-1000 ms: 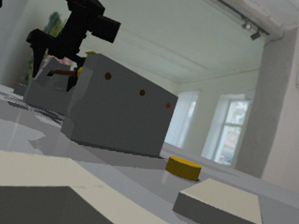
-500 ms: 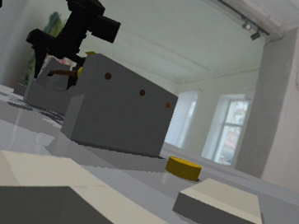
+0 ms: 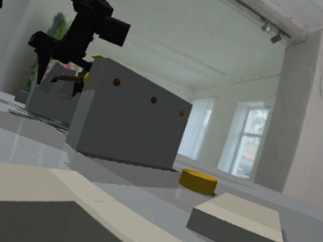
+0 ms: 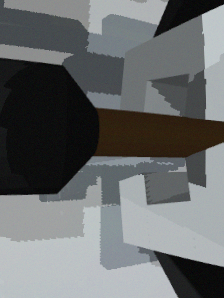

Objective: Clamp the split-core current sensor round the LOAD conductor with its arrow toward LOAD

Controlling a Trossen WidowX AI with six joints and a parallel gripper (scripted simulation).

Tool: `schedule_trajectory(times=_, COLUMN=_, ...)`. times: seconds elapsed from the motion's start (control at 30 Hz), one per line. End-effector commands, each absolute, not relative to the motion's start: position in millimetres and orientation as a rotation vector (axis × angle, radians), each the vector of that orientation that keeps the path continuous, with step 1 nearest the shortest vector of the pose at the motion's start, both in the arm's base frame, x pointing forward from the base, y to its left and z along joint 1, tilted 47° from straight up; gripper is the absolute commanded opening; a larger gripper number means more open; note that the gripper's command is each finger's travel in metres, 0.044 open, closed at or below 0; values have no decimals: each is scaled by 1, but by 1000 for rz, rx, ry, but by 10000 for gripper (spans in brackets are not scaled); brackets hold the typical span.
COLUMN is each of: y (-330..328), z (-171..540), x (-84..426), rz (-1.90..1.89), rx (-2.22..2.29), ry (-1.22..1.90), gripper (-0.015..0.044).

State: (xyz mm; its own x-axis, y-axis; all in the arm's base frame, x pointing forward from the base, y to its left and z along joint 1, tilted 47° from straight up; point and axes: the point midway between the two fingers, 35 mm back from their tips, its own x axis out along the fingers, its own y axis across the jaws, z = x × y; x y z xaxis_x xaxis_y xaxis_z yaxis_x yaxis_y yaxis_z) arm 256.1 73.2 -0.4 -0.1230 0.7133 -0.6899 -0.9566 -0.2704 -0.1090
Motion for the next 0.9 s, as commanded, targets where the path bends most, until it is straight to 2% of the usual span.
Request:
schedule_trajectory(times=0.0, y=73, z=0, x=256, rz=1700, rx=-771, ry=432, gripper=24)
schedule_trajectory(times=0.03, y=73, z=0, x=256, rz=1700, rx=-771, ry=432, gripper=0)
schedule_trajectory(times=0.87, y=73, z=0, x=256, rz=1700, rx=-771, ry=432, gripper=0)
